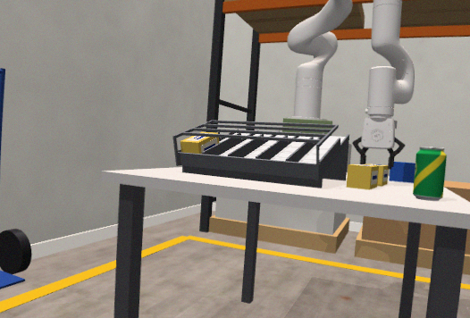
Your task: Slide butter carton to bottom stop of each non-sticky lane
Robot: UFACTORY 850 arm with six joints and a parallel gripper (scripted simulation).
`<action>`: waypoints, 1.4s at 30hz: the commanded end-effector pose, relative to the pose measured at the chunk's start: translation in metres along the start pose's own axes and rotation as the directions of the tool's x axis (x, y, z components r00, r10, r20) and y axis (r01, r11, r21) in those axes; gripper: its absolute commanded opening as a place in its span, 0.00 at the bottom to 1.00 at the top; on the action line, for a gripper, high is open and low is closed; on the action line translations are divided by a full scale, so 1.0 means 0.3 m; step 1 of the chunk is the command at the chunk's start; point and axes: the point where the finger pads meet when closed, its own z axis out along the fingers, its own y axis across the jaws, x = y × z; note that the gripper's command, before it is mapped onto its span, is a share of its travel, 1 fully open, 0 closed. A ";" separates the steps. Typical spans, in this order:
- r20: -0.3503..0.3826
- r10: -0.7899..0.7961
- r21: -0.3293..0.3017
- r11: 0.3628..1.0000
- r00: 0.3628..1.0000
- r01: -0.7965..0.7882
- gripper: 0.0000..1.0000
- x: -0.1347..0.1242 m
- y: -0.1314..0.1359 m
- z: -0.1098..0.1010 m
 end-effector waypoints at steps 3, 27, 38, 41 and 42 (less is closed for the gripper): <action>-0.001 0.000 0.001 1.000 1.000 0.000 0.90 -0.001 0.001 0.089; -0.001 0.000 0.000 1.000 1.000 0.000 0.00 -0.001 0.001 0.087; -0.001 0.000 0.001 1.000 1.000 0.000 0.00 -0.001 0.001 0.087; -0.001 0.000 0.001 1.000 1.000 0.000 0.00 -0.001 0.001 0.087; -0.001 0.000 0.001 1.000 1.000 0.000 0.00 -0.001 0.001 0.087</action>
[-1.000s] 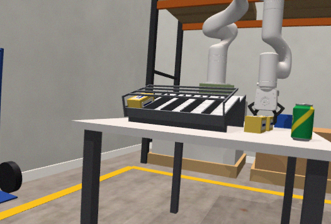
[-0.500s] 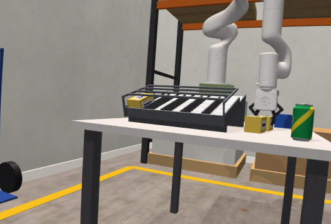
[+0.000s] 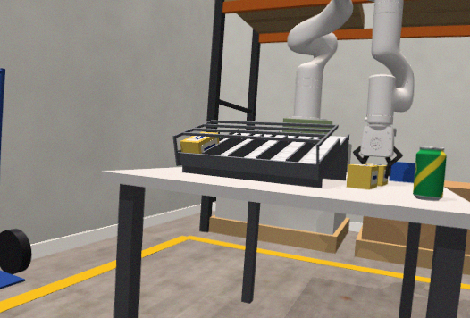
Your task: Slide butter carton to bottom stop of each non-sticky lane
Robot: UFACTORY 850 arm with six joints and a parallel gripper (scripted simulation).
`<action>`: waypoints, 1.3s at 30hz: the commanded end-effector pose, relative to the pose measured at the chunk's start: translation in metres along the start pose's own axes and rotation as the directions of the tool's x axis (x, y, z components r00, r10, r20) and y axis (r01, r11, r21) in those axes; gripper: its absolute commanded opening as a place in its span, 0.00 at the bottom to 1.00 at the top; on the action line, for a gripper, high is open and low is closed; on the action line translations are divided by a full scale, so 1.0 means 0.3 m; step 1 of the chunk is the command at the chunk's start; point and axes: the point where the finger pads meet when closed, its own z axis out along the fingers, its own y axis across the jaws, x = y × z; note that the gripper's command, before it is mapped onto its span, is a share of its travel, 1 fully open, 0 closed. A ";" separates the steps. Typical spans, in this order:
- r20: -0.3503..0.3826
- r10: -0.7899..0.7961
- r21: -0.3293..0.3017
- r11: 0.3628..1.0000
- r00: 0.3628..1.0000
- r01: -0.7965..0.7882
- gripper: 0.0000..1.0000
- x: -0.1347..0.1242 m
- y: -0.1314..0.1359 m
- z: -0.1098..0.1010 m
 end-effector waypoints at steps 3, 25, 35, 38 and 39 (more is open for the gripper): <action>0.001 0.000 -0.001 1.000 1.000 0.000 0.00 -0.002 0.003 -0.002; 0.006 -0.073 0.003 0.997 0.997 0.073 0.00 0.000 0.004 -0.561; 0.006 -0.073 0.003 0.997 0.997 0.073 0.00 0.002 0.006 -0.865; 0.006 -0.073 0.003 0.997 0.997 0.073 0.00 0.002 0.006 -0.874; 0.006 -0.073 0.003 0.997 0.997 0.073 0.00 0.002 0.006 -0.874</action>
